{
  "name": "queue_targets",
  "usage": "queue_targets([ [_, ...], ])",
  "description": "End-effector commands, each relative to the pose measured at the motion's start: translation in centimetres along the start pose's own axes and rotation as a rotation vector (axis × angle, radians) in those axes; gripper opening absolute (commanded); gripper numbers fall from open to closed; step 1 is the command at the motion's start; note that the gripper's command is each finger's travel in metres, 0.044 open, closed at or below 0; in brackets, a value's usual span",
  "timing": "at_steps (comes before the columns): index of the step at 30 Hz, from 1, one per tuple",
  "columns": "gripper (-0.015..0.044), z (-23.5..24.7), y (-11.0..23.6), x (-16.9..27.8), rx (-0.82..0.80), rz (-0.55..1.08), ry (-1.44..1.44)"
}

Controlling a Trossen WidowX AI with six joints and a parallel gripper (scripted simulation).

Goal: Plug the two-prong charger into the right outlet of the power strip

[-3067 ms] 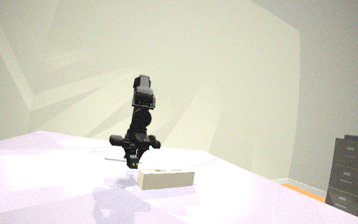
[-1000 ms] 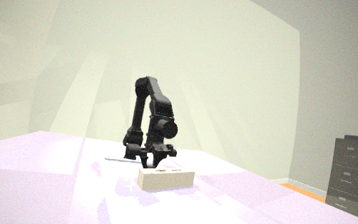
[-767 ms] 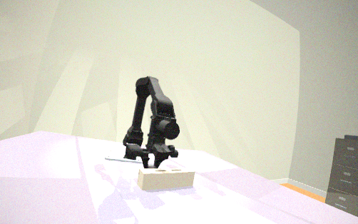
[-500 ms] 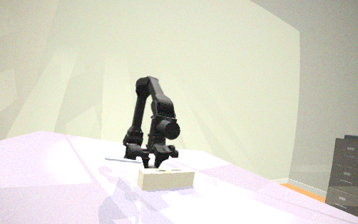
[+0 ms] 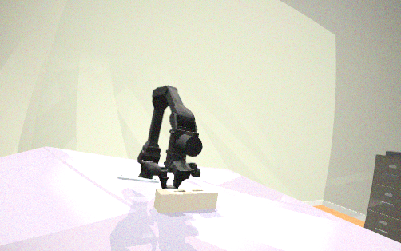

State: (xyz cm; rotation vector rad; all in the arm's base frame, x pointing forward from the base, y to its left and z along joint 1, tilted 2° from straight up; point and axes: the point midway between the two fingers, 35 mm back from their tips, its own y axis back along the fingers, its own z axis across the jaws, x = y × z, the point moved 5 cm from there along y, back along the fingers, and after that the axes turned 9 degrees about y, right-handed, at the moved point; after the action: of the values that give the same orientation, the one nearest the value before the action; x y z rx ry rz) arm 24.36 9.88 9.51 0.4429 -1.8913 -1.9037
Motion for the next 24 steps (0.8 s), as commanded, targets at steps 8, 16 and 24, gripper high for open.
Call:
queue_targets([
  [8, 0.0000, 0.02, 0.03, -0.33, -0.004, -0.003, -0.003],
  [16, 0.0000, -0.02, 0.04, -0.55, -0.004, -0.003, -0.003],
  [24, 0.0000, -0.05, 0.06, -0.72, -0.004, -0.003, -0.003],
])
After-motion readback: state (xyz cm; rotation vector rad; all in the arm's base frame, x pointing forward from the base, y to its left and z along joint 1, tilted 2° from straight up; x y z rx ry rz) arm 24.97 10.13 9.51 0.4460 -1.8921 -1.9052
